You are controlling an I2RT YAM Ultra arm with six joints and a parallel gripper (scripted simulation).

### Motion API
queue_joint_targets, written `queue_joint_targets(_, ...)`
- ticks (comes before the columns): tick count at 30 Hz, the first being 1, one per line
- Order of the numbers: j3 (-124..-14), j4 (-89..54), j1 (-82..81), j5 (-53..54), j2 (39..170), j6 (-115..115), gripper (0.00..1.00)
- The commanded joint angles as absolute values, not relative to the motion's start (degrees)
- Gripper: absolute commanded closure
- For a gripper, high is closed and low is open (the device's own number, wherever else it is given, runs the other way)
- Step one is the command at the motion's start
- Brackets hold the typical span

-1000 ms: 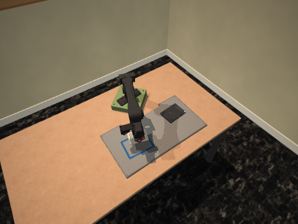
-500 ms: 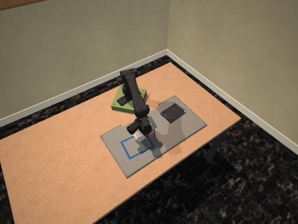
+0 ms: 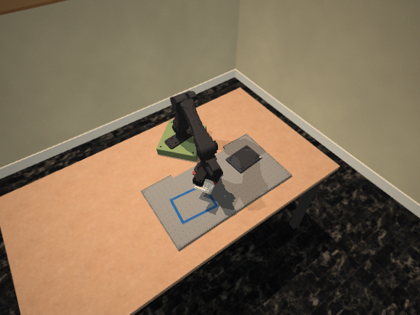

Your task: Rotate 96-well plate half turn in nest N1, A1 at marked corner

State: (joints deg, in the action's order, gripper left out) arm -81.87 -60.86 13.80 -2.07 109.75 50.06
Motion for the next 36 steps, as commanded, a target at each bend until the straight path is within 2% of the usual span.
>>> queue_joint_targets(1,-81.5,-60.4,12.4,-2.5,107.6,42.8,1.00)
queue_joint_targets(26,-77.1,-59.5,1.0,-3.0,104.6,14.1,1.00)
queue_joint_targets(36,-76.4,-59.5,-4.7,-3.2,104.2,18.7,1.00)
